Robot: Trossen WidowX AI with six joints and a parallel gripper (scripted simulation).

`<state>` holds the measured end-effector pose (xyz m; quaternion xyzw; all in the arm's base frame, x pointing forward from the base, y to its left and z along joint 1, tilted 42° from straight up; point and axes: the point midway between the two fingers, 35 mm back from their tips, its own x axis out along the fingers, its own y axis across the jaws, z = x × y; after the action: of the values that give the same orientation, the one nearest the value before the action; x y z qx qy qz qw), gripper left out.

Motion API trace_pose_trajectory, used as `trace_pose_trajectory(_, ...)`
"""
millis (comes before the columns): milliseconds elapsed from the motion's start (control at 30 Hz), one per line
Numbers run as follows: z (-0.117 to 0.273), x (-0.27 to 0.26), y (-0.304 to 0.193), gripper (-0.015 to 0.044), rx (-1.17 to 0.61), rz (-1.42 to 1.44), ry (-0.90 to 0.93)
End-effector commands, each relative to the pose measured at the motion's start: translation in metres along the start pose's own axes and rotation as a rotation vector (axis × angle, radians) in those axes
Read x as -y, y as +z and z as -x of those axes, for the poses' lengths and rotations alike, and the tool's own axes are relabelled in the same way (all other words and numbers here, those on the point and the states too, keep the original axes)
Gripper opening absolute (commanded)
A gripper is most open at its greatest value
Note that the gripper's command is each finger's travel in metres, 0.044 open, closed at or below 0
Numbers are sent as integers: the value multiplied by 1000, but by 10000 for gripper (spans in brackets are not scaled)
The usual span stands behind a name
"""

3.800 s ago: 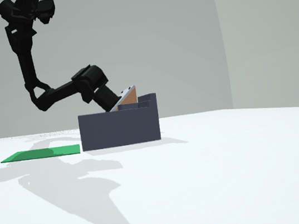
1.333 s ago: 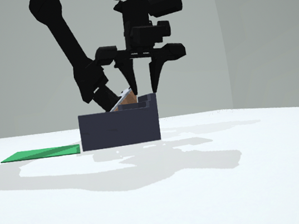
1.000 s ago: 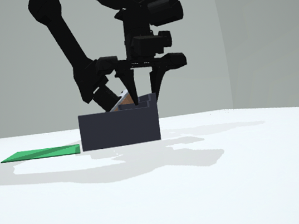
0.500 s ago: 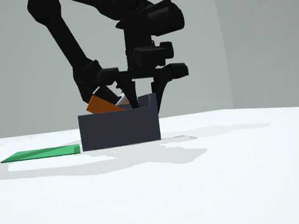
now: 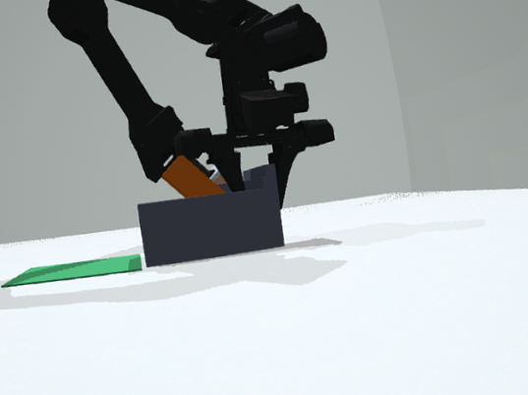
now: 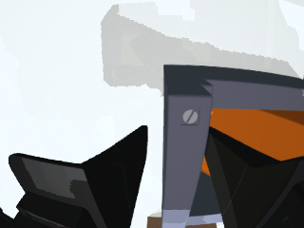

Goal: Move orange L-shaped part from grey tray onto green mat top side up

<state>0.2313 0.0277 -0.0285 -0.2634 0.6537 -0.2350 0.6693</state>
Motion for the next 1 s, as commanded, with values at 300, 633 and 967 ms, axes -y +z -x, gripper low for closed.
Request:
trace_pose_trajectory(300, 0, 0, 0, 180, 0, 0, 0)
trace_pose_trajectory(633, 12, -10, -1, 180, -3, 4, -7)
trace_pose_trajectory(967, 106, 0, 0, 180, -4, 5, -5)
